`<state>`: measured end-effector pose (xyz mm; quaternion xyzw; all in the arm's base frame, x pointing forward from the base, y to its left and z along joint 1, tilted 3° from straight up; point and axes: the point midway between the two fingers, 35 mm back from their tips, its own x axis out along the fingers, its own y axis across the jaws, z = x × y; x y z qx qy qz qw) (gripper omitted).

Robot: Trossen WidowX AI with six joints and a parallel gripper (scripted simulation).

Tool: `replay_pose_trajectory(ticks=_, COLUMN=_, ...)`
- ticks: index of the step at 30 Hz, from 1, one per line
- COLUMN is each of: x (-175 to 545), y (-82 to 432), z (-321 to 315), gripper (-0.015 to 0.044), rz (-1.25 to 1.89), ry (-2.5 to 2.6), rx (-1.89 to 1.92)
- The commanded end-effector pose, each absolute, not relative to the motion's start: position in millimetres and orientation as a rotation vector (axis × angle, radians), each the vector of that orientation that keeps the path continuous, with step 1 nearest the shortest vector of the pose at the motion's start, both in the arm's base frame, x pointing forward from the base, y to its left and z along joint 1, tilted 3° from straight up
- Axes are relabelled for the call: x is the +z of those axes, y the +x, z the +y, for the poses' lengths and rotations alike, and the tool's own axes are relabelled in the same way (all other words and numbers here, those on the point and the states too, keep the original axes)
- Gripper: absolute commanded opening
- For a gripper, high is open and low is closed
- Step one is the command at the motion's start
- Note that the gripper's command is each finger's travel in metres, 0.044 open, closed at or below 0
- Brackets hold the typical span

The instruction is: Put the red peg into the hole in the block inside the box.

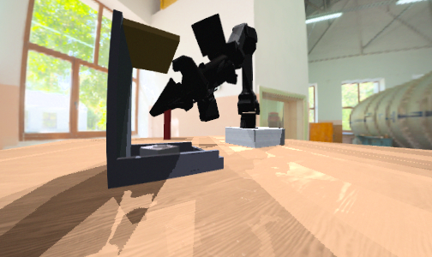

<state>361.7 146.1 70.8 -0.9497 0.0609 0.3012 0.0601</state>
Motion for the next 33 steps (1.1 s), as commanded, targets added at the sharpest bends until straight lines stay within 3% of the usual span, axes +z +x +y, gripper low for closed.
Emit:
replay_pose_trajectory(ticks=1, x=70, y=365, z=147, gripper=0.0000, rz=0.179, ry=-2.877, rx=0.915)
replay_pose_trajectory(ticks=33, x=71, y=378, z=151, gripper=0.0000, rz=0.179, ry=-2.877, rx=0.913)
